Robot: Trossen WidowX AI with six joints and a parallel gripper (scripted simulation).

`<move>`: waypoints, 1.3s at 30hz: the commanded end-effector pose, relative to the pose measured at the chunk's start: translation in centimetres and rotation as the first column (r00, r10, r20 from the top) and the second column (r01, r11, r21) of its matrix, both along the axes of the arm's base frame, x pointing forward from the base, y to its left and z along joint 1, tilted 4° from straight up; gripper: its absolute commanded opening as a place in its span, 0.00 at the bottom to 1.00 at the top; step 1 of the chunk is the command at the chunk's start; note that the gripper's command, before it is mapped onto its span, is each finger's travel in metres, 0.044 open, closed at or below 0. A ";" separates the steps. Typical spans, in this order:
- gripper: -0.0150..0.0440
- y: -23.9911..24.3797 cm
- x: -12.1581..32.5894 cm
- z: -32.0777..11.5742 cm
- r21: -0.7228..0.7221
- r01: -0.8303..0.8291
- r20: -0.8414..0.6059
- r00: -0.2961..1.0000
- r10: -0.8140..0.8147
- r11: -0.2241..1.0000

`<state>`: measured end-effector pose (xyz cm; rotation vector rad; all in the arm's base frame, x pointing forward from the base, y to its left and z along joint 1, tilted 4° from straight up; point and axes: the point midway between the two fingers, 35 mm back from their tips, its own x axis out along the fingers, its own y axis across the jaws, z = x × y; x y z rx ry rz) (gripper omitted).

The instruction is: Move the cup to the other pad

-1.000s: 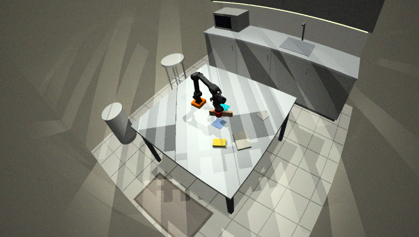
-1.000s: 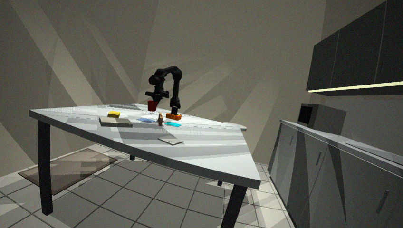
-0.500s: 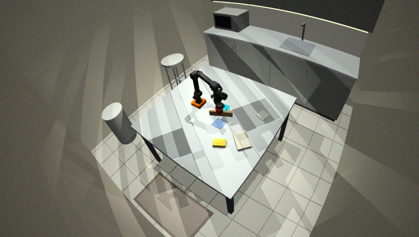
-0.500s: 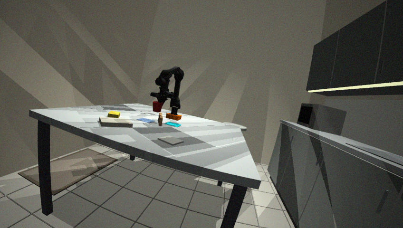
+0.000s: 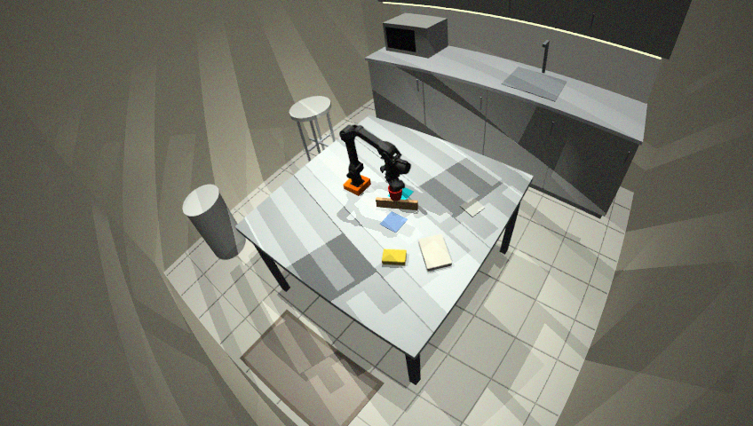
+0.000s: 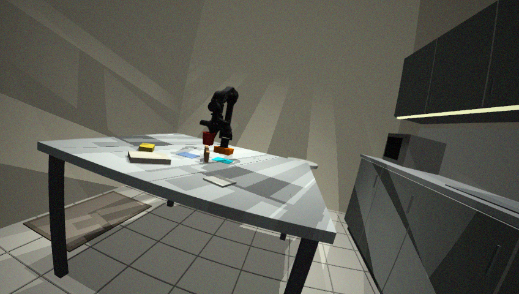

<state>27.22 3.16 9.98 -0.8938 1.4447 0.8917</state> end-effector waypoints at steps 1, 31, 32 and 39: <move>0.25 0.8 -0.5 0.2 0.006 0.002 0.007 1.000 -0.002 1.000; 0.25 6.1 -3.6 0.4 0.011 0.002 0.004 1.000 -0.002 1.000; 0.25 6.2 -3.7 0.4 0.011 0.002 0.004 1.000 -0.002 1.000; 0.25 7.4 -4.4 0.5 0.012 0.002 0.003 1.000 -0.002 1.000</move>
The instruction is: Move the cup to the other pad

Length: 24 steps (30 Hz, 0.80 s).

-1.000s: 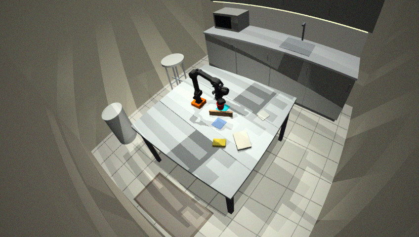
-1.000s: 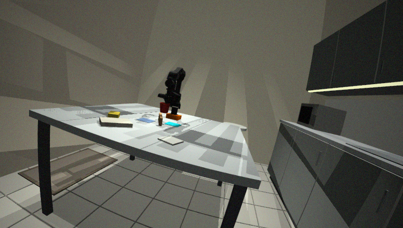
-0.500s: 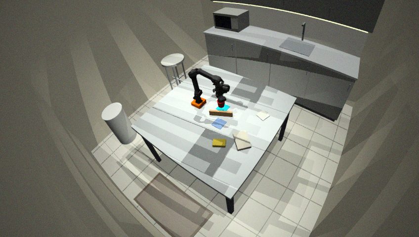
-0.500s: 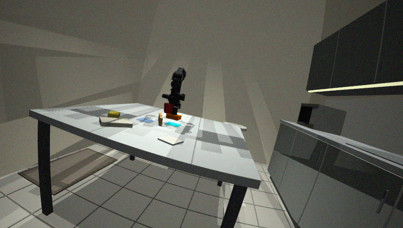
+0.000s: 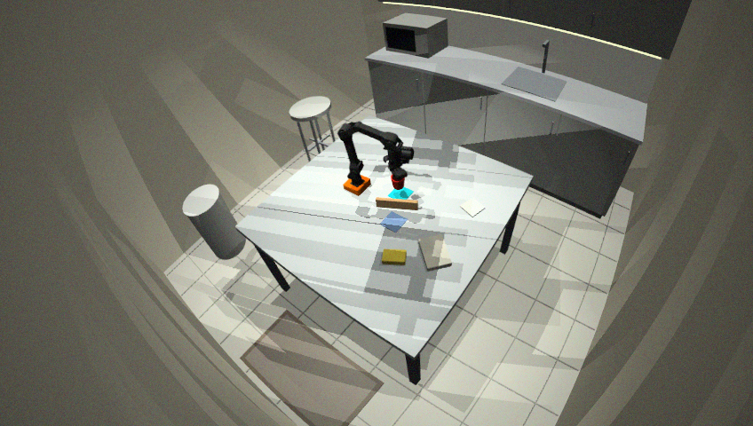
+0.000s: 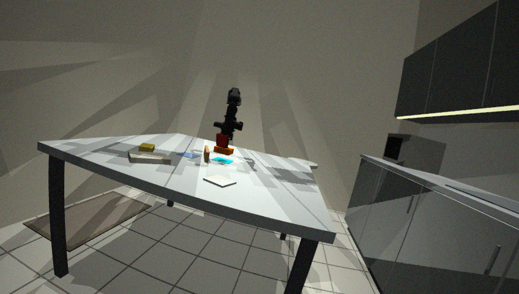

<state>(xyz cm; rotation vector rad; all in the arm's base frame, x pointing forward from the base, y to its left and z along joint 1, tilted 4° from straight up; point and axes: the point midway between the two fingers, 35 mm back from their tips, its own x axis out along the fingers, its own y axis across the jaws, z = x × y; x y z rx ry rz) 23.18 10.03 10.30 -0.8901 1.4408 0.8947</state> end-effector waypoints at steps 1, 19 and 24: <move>0.25 0.6 -0.5 0.2 0.006 0.002 0.002 1.000 -0.002 1.000; 0.25 2.1 -1.5 -0.3 0.008 0.002 0.001 1.000 -0.002 1.000; 0.25 2.1 -1.6 -0.8 0.008 0.002 0.001 1.000 -0.002 1.000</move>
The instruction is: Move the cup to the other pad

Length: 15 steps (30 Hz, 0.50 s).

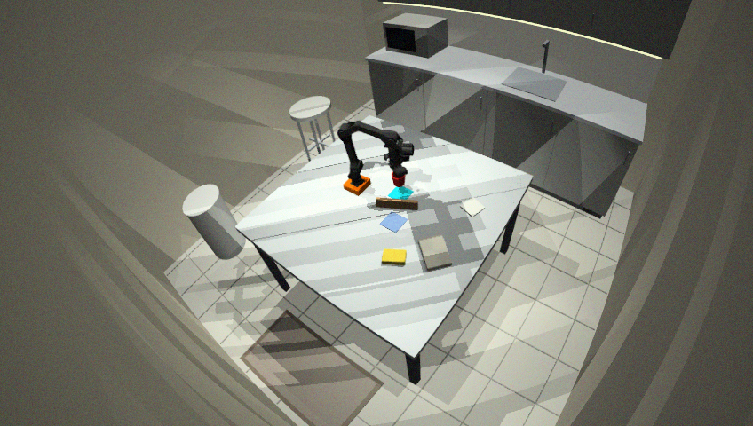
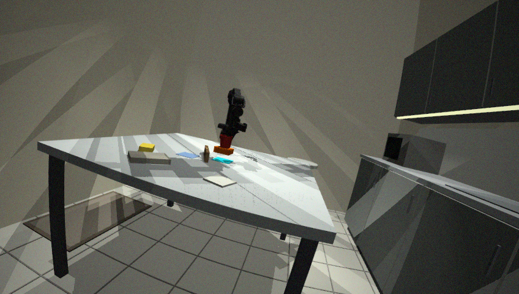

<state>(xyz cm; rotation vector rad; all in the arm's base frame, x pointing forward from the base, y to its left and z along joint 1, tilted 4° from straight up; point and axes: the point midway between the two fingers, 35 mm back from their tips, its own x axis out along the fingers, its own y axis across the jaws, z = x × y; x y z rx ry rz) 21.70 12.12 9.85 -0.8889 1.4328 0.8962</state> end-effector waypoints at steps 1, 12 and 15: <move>0.25 0.0 -0.1 -0.5 0.002 0.003 -0.004 1.000 -0.003 1.000; 0.25 0.1 -0.1 -1.9 0.002 0.003 -0.004 1.000 -0.003 1.000; 0.25 0.1 -0.1 -2.2 0.002 0.003 -0.004 1.000 -0.003 1.000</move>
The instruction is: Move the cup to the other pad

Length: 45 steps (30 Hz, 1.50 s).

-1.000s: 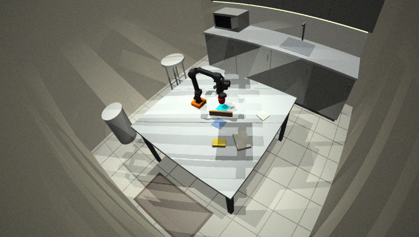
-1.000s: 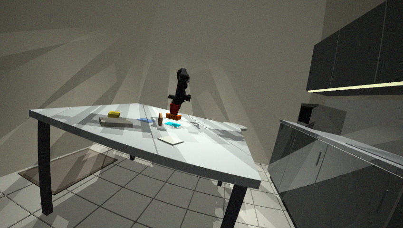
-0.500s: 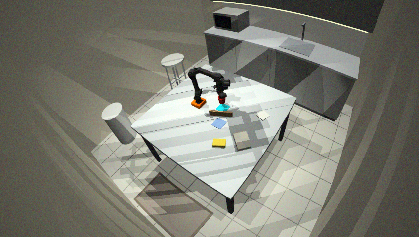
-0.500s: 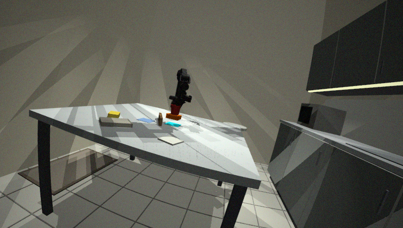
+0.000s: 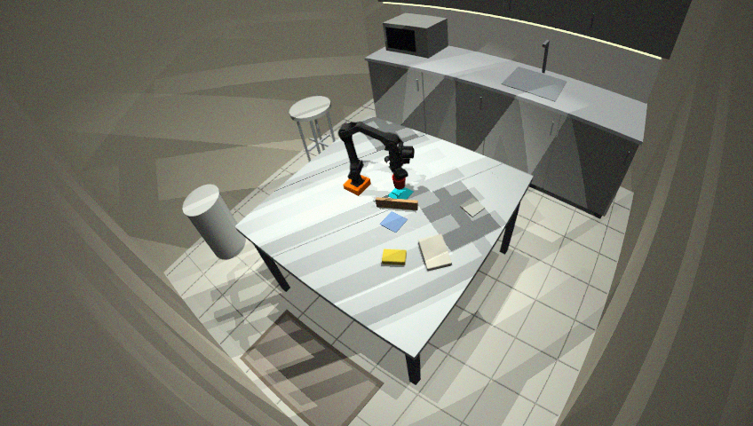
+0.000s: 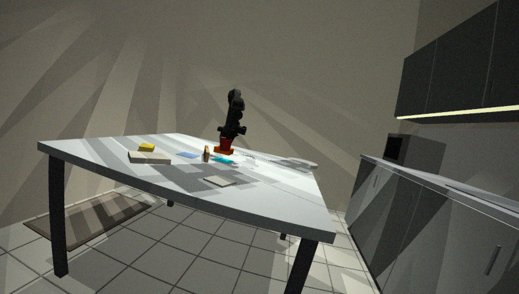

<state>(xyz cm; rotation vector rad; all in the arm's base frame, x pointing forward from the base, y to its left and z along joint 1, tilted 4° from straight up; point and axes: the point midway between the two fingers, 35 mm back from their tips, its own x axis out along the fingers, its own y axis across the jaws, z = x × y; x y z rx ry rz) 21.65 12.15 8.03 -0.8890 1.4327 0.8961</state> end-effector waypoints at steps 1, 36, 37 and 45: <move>0.25 0.0 -0.1 -0.5 0.002 0.003 -0.004 1.000 -0.003 1.000; 0.25 0.1 -0.5 -5.1 0.002 0.003 -0.005 1.000 -0.003 1.000; 0.25 0.0 -0.5 -5.2 0.002 0.003 -0.005 1.000 -0.003 1.000; 0.25 0.0 -0.5 -5.3 -0.001 0.000 -0.001 1.000 0.000 1.000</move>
